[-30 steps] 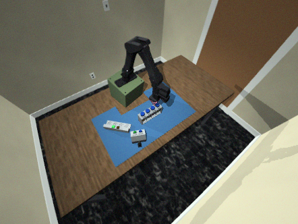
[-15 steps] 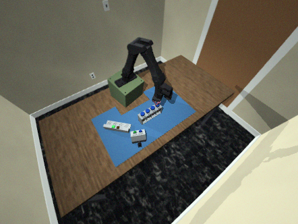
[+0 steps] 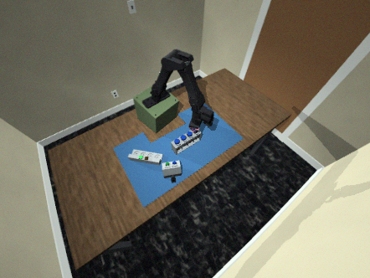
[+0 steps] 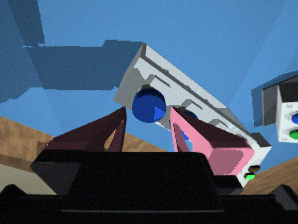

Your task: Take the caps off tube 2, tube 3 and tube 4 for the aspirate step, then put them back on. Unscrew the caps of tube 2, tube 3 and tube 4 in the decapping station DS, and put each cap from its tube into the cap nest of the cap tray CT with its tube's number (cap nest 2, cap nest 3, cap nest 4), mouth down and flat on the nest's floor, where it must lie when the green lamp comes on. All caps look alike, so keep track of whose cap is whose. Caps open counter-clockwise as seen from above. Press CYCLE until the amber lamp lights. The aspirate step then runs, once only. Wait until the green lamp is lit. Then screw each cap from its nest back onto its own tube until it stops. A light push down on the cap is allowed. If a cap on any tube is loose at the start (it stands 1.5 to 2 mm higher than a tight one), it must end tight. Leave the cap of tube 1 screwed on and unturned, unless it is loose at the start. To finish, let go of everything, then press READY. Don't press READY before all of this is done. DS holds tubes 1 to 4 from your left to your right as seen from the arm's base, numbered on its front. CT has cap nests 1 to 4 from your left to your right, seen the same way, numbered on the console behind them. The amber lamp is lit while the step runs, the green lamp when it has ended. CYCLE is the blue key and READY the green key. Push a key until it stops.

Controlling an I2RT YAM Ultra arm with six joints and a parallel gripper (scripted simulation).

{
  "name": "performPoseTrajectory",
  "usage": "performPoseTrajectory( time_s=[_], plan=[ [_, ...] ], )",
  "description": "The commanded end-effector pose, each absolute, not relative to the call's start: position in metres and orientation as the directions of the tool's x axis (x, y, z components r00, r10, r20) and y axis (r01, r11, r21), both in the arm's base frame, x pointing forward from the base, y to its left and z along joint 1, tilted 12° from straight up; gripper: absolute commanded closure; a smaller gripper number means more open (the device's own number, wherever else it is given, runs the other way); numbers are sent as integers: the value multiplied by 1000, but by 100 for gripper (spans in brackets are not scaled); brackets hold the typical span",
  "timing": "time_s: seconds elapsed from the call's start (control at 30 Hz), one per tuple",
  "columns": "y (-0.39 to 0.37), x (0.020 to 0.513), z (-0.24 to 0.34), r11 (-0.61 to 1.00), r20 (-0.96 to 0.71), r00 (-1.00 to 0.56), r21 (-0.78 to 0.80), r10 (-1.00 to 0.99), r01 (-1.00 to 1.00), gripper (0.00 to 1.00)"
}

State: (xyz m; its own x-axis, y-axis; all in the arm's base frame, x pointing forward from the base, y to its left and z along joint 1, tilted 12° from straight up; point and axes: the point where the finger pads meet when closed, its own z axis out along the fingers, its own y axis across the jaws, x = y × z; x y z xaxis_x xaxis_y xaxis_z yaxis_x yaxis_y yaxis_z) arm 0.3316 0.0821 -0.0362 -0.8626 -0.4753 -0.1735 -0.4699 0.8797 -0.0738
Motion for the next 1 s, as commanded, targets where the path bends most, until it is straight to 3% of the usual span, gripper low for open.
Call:
performPoseTrajectory(
  time_s=[0.0, 0.97],
  plan=[
    [84, 339, -31, 880, -206, -856, -81, -474, -468, 51],
    [86, 342, -31, 880, -206, -856, -81, -474, -468, 51]
  ],
)
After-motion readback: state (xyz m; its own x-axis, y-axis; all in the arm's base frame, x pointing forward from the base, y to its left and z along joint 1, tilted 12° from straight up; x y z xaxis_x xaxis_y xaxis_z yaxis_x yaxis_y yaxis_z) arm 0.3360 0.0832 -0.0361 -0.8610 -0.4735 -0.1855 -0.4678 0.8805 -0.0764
